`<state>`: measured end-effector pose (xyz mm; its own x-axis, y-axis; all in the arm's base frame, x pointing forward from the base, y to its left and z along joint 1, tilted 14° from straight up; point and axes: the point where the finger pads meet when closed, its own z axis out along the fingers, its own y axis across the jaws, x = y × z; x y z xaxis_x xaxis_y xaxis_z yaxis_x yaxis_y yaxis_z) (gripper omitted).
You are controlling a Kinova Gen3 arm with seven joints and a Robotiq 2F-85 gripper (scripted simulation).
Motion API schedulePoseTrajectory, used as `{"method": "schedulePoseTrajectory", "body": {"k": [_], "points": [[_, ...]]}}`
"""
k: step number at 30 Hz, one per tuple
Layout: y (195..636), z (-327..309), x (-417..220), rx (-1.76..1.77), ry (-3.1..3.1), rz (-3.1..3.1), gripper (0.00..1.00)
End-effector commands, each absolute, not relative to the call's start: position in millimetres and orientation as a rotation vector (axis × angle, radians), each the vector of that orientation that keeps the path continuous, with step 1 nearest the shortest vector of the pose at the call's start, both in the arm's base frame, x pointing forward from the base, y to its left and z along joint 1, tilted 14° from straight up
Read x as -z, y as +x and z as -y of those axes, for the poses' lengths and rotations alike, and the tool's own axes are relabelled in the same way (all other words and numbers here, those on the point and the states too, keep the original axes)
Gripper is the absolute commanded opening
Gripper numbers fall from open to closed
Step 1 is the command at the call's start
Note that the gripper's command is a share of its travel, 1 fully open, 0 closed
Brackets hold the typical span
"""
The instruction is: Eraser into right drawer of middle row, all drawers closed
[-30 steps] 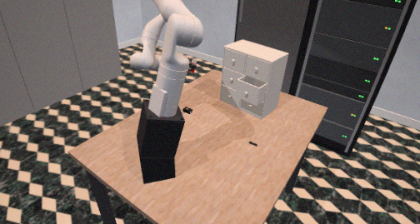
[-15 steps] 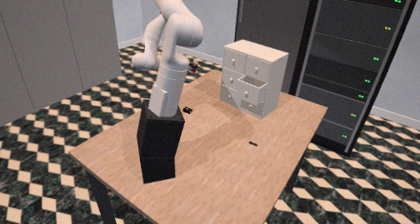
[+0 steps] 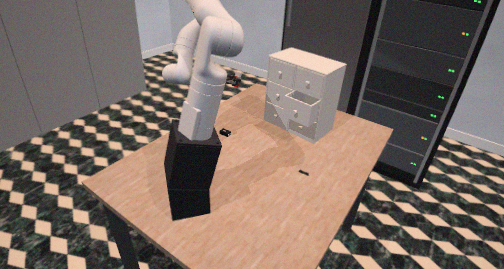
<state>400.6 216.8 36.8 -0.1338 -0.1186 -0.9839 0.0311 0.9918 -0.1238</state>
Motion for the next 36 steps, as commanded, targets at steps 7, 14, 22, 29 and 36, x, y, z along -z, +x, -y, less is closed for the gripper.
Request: {"method": "schedulePoseTrajectory", "body": {"k": [7,14,22,29,36], "points": [[409,-202,-41,0.134,-0.065,-1.700,0.19],[414,-193,-43,0.134,-0.065,-1.700,0.19],[424,-177,-48,0.134,-0.065,-1.700,0.19],[429,-169,-50,0.134,-0.065,-1.700,0.19],[436,-156,-53,0.134,-0.065,-1.700,0.19]]}}
